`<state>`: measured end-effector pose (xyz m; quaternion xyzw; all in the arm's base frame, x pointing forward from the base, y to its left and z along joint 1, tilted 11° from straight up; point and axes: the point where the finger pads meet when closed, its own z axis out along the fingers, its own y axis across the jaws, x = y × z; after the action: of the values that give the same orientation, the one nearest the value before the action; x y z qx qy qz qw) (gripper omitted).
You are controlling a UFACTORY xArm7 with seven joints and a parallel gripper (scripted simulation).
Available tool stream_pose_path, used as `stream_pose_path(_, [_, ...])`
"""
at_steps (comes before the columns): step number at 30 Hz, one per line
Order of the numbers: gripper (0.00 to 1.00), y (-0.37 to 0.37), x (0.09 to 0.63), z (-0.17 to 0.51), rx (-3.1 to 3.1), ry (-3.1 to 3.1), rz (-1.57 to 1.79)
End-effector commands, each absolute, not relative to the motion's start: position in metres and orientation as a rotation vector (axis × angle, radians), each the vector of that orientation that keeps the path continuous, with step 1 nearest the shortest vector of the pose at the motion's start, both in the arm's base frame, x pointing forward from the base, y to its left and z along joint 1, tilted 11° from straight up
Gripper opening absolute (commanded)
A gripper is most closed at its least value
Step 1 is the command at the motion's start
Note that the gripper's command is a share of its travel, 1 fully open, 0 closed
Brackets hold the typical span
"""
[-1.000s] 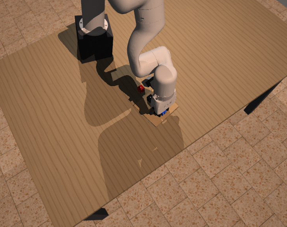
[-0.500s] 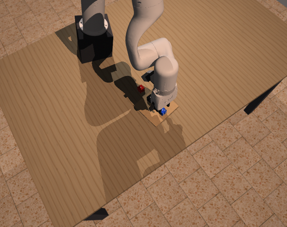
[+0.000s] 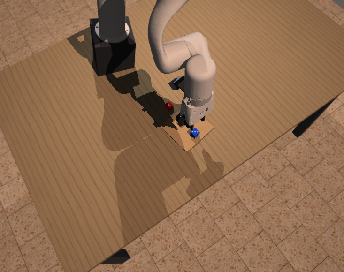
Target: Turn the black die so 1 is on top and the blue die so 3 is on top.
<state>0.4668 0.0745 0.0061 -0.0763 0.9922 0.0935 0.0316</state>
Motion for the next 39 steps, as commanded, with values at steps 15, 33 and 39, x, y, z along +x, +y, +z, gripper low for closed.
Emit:
stream_pose_path(15, [1.00,0.074,0.468,0.008,-0.234,3.052,0.287])
stream_pose_path(33, [1.00,0.069,0.467,0.033,-0.234,3.052,0.287])
stream_pose_path(39, [1.00,0.063,0.465,0.063,-0.234,3.052,0.287])
